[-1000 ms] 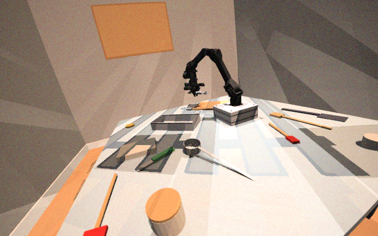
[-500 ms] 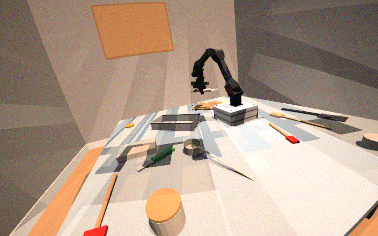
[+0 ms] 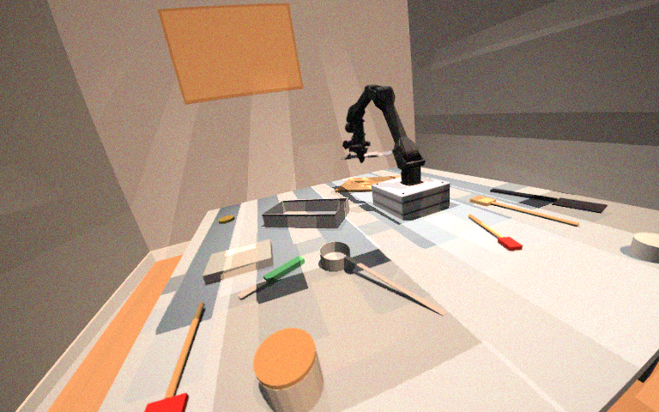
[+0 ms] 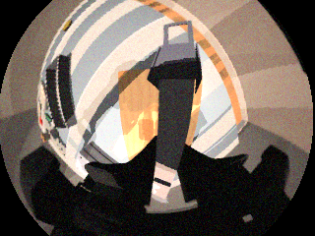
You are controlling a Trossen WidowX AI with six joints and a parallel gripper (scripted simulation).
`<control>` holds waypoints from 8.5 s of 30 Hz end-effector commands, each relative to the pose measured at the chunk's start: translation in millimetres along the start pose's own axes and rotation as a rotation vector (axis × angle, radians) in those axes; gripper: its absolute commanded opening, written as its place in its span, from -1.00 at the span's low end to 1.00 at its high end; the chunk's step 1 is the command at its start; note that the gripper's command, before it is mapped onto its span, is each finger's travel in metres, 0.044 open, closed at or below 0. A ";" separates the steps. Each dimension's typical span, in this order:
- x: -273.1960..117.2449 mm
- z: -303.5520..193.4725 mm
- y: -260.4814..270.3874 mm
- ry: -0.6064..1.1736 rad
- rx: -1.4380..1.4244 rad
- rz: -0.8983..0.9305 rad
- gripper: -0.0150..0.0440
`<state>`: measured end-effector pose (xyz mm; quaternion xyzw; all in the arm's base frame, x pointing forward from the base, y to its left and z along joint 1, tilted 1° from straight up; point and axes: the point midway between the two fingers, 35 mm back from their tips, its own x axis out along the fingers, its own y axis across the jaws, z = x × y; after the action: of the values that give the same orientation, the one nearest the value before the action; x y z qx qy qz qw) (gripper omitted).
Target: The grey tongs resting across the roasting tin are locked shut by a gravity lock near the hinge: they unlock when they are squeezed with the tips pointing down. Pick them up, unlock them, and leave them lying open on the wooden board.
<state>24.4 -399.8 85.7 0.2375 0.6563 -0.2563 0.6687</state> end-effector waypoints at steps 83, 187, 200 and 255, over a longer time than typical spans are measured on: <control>-60.5 -32.2 -3.9 -1.207 -0.009 0.007 -1.00; 41.7 2.1 -4.1 0.000 -0.013 -0.002 -1.00; 62.8 1.6 -3.7 -0.001 -0.012 0.000 -1.00; 0.3 0.4 145.5 -0.002 -0.010 0.014 1.00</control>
<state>104.1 -329.2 69.6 0.2308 0.6521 -0.2522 0.6767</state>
